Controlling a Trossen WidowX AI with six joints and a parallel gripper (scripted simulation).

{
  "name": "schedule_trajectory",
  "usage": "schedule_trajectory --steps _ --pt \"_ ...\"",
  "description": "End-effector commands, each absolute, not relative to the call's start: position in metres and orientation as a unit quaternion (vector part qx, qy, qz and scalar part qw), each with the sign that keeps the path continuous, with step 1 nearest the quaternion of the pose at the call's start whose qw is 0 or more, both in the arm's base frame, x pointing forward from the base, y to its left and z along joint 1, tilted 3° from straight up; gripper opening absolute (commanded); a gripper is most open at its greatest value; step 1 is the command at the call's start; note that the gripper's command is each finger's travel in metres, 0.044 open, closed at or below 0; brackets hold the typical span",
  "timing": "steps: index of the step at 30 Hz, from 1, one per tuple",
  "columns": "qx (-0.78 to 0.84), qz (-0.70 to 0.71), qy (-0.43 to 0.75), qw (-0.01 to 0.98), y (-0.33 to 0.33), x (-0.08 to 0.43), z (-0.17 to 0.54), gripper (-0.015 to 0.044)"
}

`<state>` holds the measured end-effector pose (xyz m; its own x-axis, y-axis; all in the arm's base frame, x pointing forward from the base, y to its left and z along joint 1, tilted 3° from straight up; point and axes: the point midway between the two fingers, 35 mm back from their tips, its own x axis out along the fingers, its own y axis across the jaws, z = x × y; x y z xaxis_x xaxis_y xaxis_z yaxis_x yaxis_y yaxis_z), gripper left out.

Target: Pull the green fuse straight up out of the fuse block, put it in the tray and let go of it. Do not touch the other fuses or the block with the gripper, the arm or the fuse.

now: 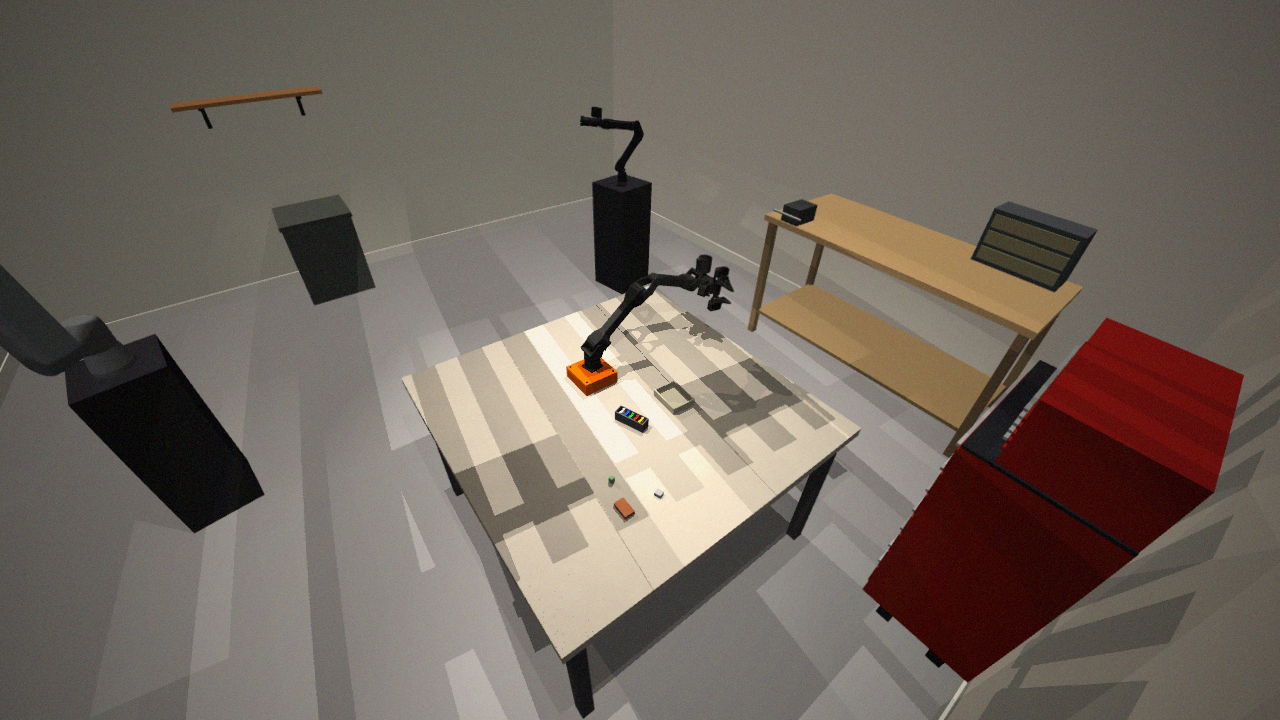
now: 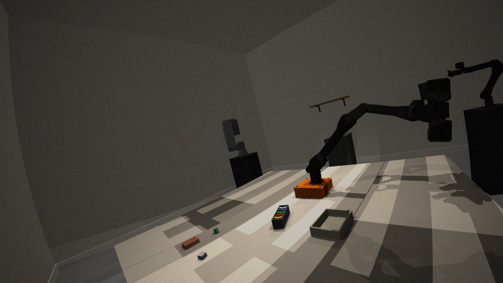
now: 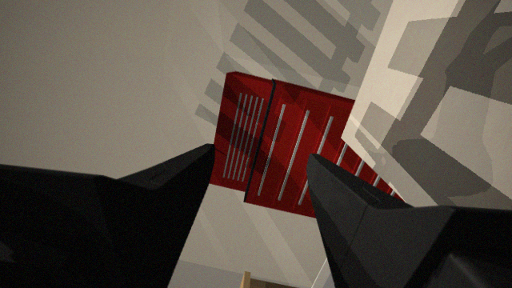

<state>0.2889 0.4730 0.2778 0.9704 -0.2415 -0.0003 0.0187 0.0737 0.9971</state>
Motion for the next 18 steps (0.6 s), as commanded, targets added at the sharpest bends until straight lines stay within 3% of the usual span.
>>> schedule_trajectory --steps 1,7,13,18 --pt "0.673 -0.088 -0.081 0.73 0.472 0.291 0.279 0.0217" --pt "0.479 -0.103 -0.039 0.871 0.431 0.368 0.271 0.0074" --pt "0.215 -0.13 0.036 0.967 0.367 0.437 0.245 0.0074" --pt "0.026 -0.137 0.111 0.984 0.311 0.473 0.221 0.0074"
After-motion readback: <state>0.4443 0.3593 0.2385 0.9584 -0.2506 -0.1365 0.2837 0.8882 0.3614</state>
